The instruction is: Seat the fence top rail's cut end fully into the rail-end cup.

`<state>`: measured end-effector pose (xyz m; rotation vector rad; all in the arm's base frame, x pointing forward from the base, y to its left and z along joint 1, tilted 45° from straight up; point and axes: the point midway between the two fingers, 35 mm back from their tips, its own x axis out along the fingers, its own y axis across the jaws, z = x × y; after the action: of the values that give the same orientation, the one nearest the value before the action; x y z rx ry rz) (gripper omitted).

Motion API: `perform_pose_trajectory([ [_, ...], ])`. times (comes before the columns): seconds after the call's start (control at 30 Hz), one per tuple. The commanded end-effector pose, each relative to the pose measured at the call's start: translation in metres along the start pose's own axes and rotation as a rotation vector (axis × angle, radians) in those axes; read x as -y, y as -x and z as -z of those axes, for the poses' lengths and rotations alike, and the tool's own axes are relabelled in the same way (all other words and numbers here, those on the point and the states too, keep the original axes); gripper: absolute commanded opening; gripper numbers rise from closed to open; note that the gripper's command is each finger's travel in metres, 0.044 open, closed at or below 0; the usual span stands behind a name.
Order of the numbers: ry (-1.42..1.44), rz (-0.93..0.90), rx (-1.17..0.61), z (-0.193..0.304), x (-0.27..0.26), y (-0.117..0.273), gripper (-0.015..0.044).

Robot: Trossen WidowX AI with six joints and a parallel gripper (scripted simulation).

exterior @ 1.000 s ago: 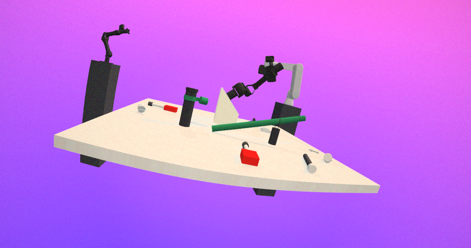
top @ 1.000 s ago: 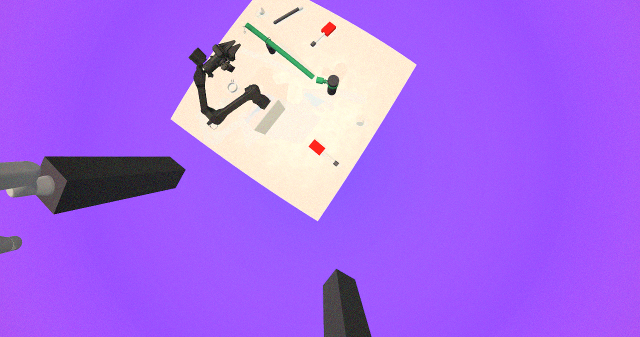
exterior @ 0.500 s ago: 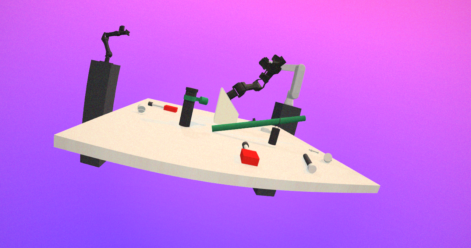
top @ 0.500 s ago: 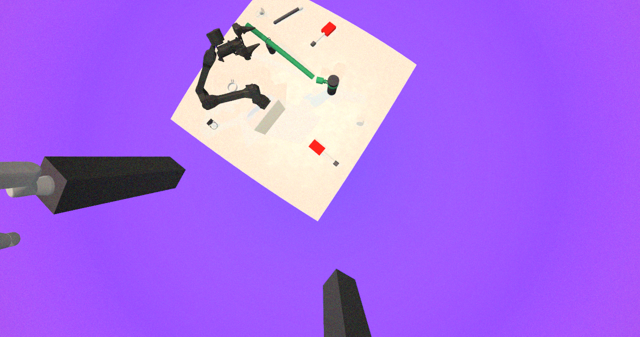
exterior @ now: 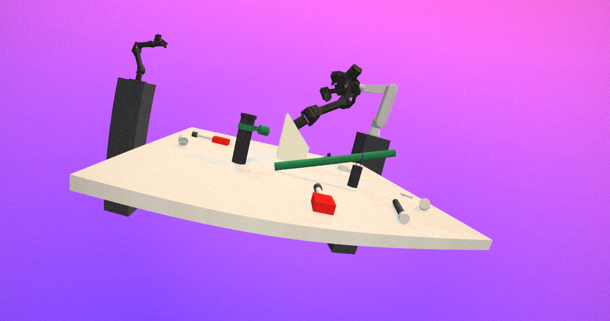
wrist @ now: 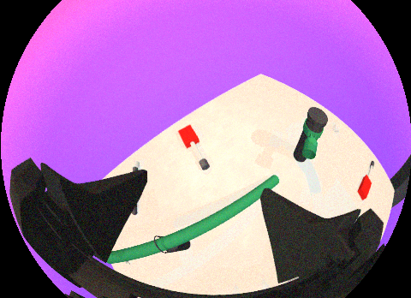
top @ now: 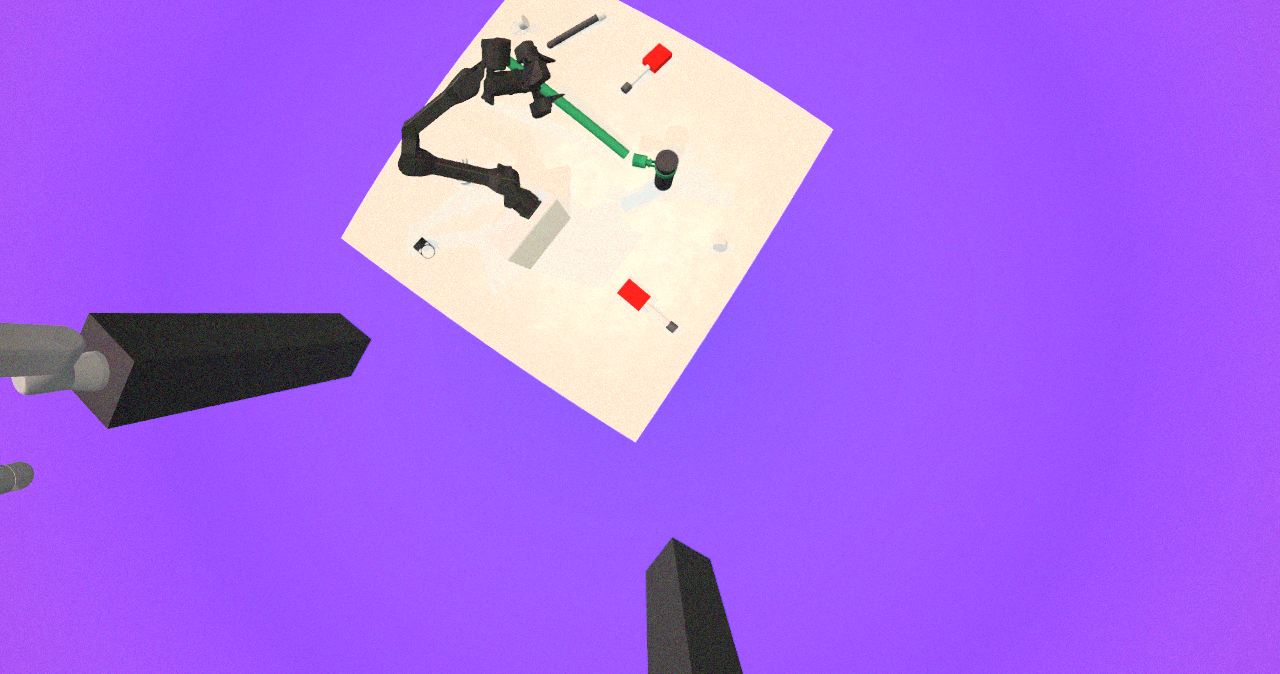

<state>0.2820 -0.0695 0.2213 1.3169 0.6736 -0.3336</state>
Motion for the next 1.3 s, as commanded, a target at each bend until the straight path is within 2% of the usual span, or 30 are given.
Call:
perform_pose_trajectory([
  [0.0, 0.357, -0.005, -0.229, -0.005, 0.035, -0.059, 0.0440],
  [0.37, 0.763, -0.207, -0.441, 0.000, 0.087, -0.116, 0.0440],
  [0.83, 0.835, -0.227, -0.444, -0.004, 0.093, -0.119, 0.0440],
  [1.27, 1.638, -0.467, -0.404, -0.048, 0.164, -0.139, 0.0440],
])
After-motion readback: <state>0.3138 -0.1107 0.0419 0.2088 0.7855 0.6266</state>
